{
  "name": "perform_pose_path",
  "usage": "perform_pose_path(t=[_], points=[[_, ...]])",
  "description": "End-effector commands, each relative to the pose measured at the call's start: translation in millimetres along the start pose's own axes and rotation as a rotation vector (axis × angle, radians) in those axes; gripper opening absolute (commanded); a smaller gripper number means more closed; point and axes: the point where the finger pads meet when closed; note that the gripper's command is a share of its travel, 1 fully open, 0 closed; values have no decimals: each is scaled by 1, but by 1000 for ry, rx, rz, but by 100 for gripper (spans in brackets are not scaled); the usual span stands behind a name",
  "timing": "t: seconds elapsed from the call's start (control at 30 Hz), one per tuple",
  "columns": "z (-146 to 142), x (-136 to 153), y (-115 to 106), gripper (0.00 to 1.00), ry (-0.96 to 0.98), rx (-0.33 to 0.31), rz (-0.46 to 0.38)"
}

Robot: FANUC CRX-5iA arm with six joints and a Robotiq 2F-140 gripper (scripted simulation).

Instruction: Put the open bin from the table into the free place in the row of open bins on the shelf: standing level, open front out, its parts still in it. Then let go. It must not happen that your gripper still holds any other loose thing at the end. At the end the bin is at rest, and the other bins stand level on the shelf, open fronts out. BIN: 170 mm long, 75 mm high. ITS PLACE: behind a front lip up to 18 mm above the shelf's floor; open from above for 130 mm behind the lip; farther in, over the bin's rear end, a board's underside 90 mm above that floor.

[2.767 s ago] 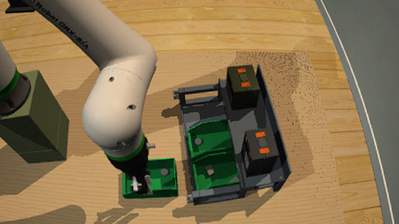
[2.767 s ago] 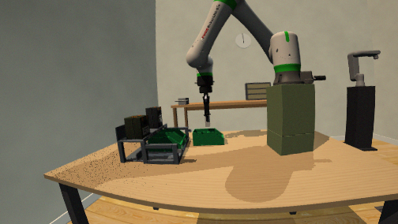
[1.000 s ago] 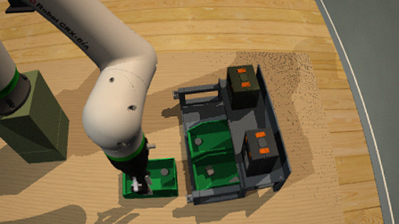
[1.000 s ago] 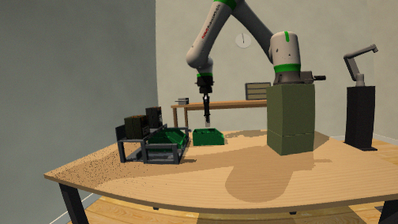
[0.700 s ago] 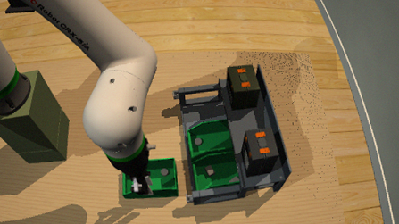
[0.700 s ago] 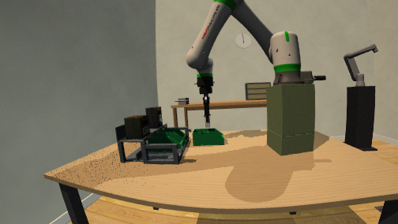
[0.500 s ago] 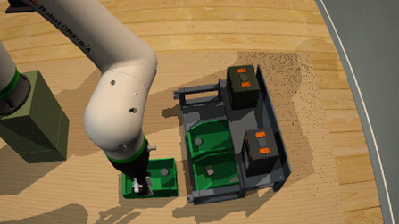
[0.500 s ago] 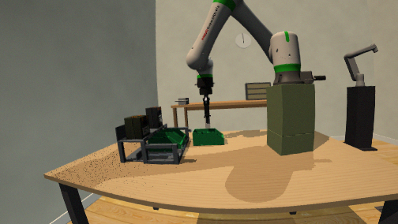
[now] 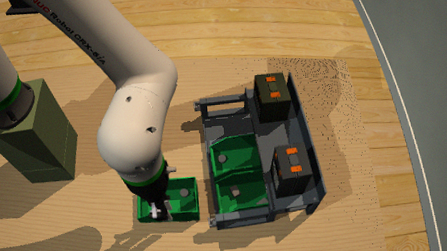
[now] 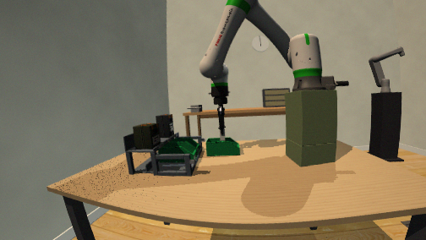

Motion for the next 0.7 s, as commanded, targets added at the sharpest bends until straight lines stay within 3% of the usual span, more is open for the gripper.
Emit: perform_pose_path(t=[0.0, 0.67], points=[[0, 0, 6, 15, 0, 0, 0], [0, 0, 19, 15, 0, 0, 0]])
Point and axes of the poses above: the point where the finger pads meet when closed, its own y axis out along the fingers, its own z axis across the jaws, x = y × z, and after that the axes turned 13 degrees about -y, right-handed
